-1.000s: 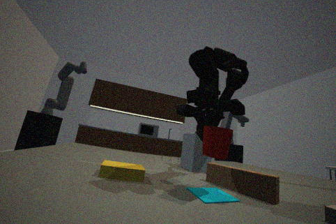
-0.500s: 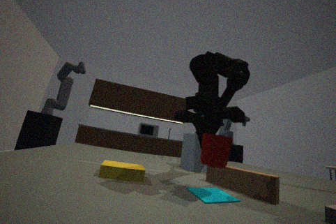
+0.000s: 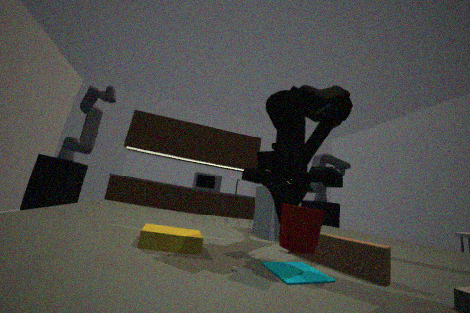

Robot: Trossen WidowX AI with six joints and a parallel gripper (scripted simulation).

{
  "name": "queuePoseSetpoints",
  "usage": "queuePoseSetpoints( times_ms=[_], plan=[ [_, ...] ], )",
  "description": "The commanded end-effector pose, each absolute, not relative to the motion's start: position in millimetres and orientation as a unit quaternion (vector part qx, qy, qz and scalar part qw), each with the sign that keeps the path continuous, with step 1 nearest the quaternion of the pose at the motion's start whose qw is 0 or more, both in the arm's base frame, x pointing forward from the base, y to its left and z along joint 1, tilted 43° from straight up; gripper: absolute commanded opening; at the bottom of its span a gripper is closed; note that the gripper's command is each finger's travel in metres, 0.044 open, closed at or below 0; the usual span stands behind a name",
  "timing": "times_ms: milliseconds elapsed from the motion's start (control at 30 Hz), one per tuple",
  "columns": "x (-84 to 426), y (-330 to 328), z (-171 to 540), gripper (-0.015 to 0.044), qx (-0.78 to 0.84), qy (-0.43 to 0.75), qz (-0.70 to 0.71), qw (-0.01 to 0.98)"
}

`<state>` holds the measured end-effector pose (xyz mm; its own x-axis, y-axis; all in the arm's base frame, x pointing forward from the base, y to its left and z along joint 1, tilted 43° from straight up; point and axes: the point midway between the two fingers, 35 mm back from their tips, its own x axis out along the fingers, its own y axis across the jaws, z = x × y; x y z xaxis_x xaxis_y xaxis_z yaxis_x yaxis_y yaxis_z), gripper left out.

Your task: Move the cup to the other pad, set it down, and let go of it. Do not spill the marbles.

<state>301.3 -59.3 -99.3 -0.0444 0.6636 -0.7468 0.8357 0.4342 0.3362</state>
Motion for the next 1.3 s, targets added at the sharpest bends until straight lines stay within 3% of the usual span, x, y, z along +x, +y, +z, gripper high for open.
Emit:
queuePoseSetpoints(
  times_ms=[0,1000,1167,1267],
  plan=[
    [298,-51,-107,0.0000,0.526,0.719,-0.096,0.445],
    [297,-39,-121,0.0000,0.523,0.718,-0.094,0.449],
    [297,-39,-121,0.0128,0.523,0.718,-0.094,0.449],
    [297,-39,-121,0.0128,0.523,0.718,-0.094,0.449]
  ],
)
